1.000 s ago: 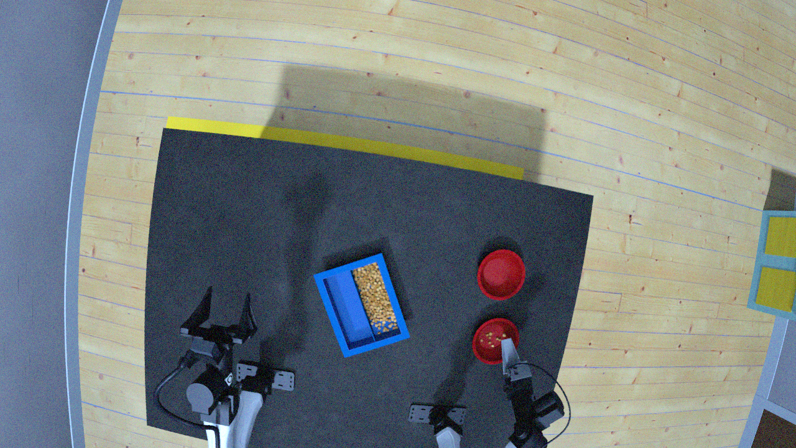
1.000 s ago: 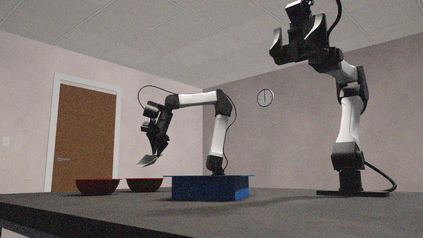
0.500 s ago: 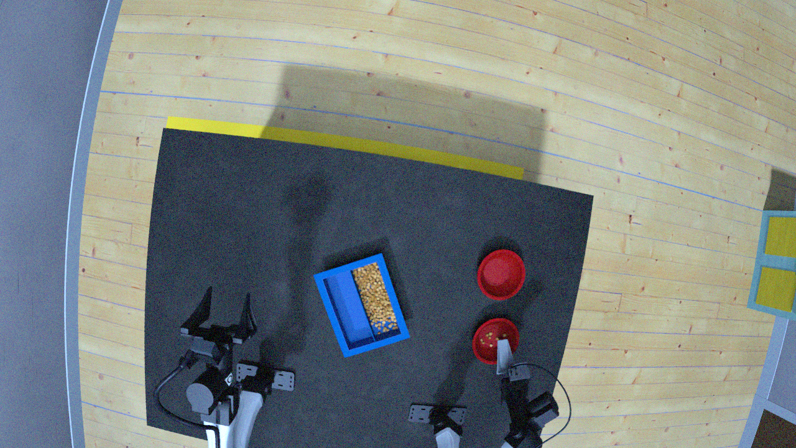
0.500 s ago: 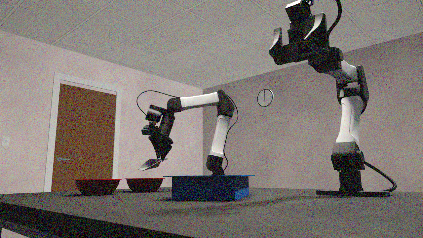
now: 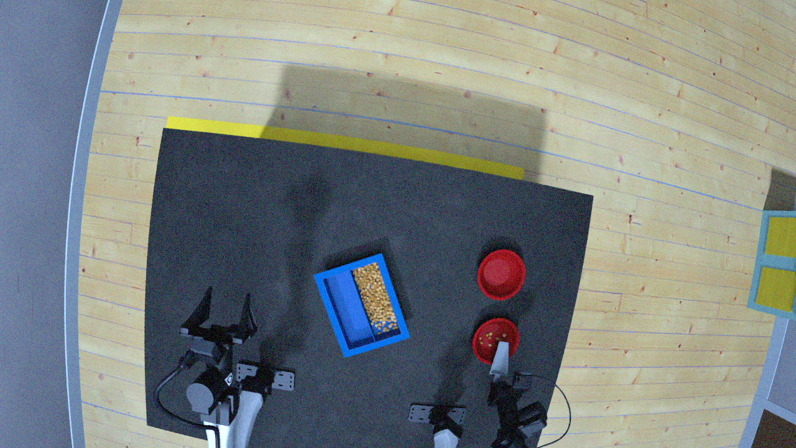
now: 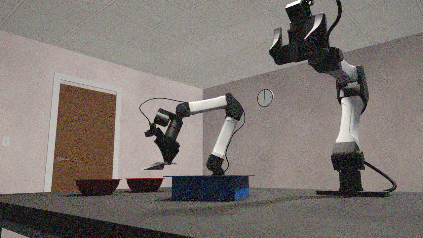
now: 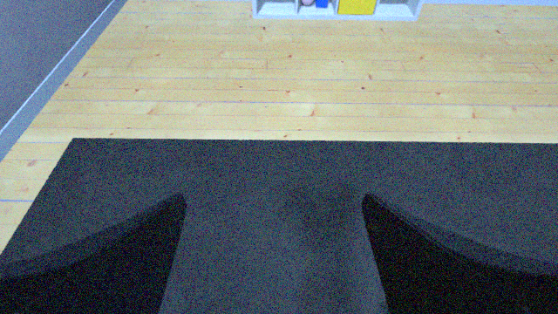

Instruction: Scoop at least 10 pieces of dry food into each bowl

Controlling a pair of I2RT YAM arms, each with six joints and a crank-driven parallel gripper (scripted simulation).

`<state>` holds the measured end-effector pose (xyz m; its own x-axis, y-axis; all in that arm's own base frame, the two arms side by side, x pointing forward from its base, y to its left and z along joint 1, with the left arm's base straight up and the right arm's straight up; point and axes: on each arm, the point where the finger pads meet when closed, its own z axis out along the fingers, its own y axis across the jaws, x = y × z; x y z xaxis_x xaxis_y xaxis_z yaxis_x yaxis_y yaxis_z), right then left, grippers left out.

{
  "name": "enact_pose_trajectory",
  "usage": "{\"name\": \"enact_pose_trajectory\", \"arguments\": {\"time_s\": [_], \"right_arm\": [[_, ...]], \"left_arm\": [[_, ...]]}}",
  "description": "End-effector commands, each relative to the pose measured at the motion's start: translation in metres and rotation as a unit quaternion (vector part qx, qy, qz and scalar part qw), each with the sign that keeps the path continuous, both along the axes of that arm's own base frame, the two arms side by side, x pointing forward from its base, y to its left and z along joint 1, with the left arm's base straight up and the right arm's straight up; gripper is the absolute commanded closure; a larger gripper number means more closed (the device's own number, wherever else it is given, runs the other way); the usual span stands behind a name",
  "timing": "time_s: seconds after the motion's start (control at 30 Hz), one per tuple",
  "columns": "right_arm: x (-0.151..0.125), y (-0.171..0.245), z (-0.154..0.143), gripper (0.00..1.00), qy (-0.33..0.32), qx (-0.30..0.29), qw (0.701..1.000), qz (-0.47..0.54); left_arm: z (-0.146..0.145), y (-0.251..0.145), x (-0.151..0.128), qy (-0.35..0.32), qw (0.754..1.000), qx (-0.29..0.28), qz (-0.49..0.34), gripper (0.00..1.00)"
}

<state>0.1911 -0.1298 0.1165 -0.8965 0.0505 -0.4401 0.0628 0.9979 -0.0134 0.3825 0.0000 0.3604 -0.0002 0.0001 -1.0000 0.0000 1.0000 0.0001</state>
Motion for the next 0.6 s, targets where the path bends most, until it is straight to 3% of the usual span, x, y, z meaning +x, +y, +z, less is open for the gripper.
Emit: {"name": "enact_pose_trajectory", "arguments": {"time_s": [0.0,0.17,0.2,0.57], "right_arm": [[0.011,-0.002,0.011,1.0,-0.041,-0.002,0.999,-0.036],[0.013,-0.007,0.017,1.0,-0.046,-0.012,0.998,-0.039],[0.008,-0.002,0.005,1.0,-0.044,0.008,0.998,-0.04],[0.007,-0.005,-0.005,1.0,-0.104,0.062,0.992,-0.033]], "left_arm": [[0.02,0.0,-0.002,-0.026,1.0,0.0,0.0,0.0],[0.02,0.0,-0.002,-0.026,1.0,0.0,0.0,0.0],[0.02,0.0,-0.002,-0.026,1.0,0.0,0.0,0.0],[0.02,0.0,-0.002,-0.026,1.0,0.0,0.0,0.0]]}}
